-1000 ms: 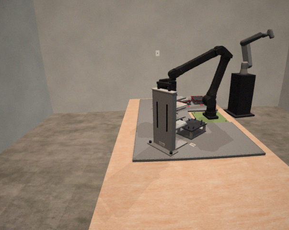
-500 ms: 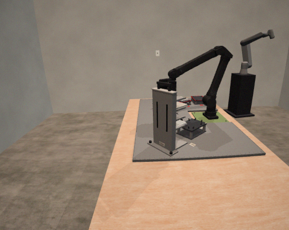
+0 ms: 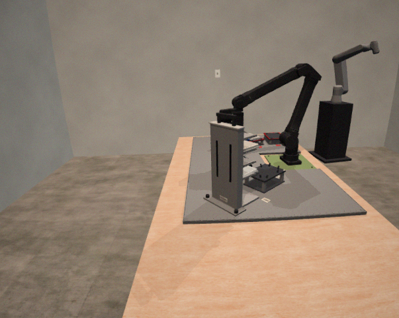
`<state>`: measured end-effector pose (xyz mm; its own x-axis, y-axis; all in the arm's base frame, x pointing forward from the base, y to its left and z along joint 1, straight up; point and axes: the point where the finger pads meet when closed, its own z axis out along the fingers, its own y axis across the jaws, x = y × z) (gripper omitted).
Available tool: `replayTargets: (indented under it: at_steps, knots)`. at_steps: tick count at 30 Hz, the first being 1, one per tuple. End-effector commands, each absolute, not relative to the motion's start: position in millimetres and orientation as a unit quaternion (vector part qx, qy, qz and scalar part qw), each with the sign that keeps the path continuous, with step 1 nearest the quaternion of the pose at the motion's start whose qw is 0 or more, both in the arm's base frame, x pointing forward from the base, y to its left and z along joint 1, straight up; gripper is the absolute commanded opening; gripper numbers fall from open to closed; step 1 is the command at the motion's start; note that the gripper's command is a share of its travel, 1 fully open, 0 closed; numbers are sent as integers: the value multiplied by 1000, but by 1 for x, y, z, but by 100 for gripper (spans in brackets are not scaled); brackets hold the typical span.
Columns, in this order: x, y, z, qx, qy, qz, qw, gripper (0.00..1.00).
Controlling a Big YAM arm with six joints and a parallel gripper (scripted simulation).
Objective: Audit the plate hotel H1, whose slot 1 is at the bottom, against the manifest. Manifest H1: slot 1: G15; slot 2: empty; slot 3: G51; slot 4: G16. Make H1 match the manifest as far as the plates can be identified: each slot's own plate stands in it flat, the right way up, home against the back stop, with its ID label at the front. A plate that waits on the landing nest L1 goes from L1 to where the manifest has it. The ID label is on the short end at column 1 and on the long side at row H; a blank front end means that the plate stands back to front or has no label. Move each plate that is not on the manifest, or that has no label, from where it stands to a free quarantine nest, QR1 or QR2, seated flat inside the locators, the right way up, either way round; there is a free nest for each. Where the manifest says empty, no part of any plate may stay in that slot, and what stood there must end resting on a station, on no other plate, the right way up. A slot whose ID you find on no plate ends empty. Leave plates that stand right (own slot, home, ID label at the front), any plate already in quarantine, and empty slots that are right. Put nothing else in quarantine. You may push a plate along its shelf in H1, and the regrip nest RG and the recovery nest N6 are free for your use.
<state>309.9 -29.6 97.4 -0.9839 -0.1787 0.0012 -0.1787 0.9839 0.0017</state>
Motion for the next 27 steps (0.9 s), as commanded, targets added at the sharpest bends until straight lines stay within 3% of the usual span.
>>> replayTargets:
  at_steps: [1,27]
  knots:
    - [329,-32,116,144,-989,5,-28,100]
    - [329,-32,116,378,-926,11,-26,100]
